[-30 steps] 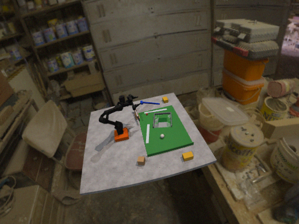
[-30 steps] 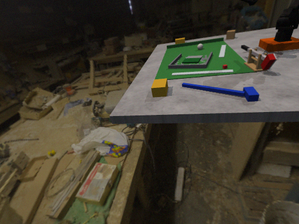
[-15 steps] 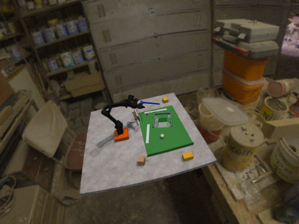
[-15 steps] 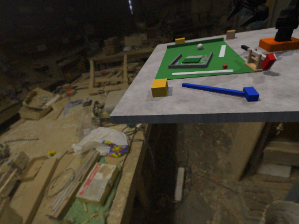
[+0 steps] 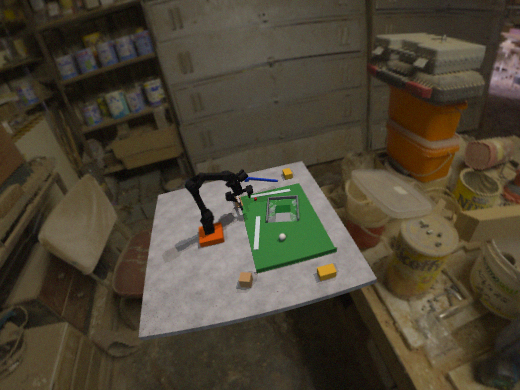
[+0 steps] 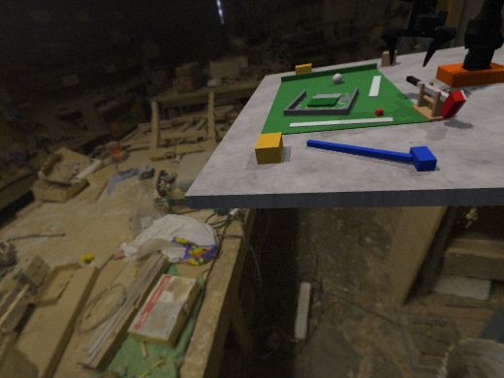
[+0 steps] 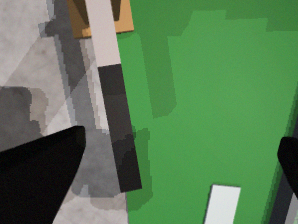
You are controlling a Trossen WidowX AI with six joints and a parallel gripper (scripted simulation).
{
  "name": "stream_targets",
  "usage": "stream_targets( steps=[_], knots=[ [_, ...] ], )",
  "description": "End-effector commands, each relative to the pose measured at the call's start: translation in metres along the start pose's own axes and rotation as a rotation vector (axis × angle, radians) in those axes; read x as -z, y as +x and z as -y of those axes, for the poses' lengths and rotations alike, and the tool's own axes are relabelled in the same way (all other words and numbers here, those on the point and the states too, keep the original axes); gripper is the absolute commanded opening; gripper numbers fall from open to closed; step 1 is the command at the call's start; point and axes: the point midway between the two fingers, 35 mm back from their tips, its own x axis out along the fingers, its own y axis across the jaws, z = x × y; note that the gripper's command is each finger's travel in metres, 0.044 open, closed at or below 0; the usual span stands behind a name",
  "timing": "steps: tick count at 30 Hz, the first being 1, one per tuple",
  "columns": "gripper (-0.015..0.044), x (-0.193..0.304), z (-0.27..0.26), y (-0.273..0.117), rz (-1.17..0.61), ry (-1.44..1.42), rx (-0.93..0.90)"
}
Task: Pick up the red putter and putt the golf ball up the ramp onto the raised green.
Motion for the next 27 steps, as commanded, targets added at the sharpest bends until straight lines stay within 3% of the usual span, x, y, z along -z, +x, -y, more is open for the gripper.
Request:
stream_targets(
  steps=[1,12,27],
  knots=[
    [0.044,0.008,-0.021,0.006,0.032,-0.152,-0.225],
    [0.044,0.008,-0.021,0.008,0.032,-0.152,-0.225],
    [0.044,0.016,-0.026,0.041,0.032,-0.152,-0.225]
  ],
)
